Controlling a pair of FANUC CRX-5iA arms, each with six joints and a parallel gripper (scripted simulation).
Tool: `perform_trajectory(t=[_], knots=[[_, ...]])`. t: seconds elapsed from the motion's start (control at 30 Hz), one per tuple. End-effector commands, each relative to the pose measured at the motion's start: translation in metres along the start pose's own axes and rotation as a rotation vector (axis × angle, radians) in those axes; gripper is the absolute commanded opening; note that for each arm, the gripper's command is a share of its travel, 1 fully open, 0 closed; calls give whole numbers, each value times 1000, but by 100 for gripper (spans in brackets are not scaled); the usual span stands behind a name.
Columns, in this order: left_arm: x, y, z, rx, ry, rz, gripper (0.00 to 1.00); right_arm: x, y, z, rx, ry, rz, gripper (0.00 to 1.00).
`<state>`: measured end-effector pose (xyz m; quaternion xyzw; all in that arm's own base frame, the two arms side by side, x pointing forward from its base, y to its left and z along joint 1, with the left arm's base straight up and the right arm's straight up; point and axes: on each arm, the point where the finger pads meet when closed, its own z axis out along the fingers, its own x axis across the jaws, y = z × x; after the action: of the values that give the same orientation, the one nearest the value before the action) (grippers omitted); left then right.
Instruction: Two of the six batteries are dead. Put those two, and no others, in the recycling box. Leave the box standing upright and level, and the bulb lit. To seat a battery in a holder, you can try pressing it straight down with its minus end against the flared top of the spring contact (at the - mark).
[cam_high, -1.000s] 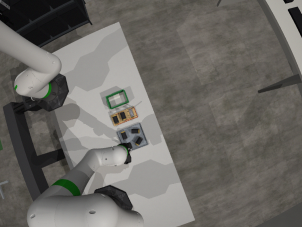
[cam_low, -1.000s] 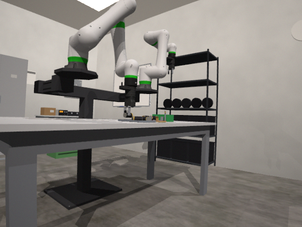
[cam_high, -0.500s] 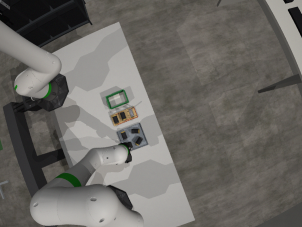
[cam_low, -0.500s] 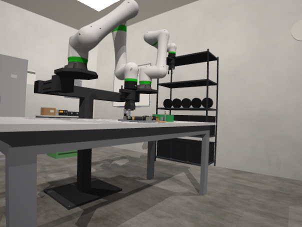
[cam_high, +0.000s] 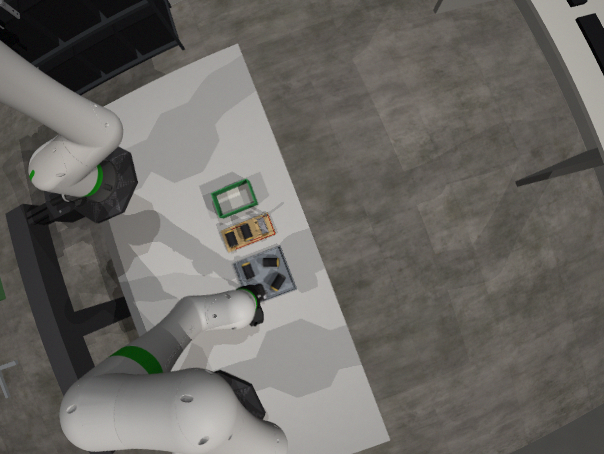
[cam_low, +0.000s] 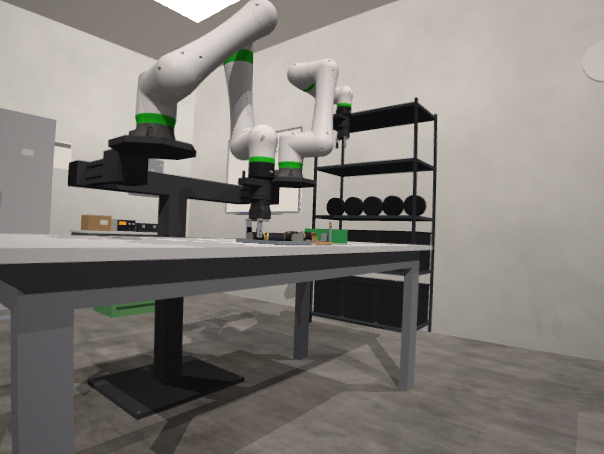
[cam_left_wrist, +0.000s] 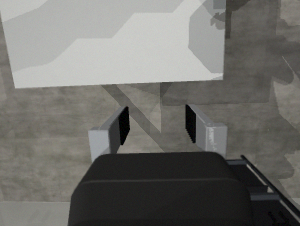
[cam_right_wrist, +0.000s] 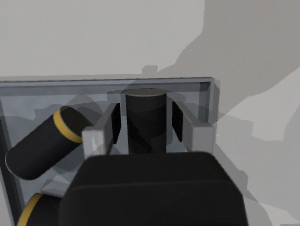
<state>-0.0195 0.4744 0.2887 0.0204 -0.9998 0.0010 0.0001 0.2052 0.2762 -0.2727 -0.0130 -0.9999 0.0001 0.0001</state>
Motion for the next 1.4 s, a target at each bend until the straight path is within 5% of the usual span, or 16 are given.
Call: perform_trajectory(t=[0.0,0.37,0.97,1.37], knots=[[0,0,-1,-2,0,0,100,0,1,0,-1,-1,0,90],[0,0,-1,-2,0,0,100,0,1,-2,-1,-1,0,90],[0,0,-1,-2,0,0,100,0,1,-62,-1,-1,0,90],[0,0,-1,-2,0,0,100,0,1,-69,-1,-1,0,90]])
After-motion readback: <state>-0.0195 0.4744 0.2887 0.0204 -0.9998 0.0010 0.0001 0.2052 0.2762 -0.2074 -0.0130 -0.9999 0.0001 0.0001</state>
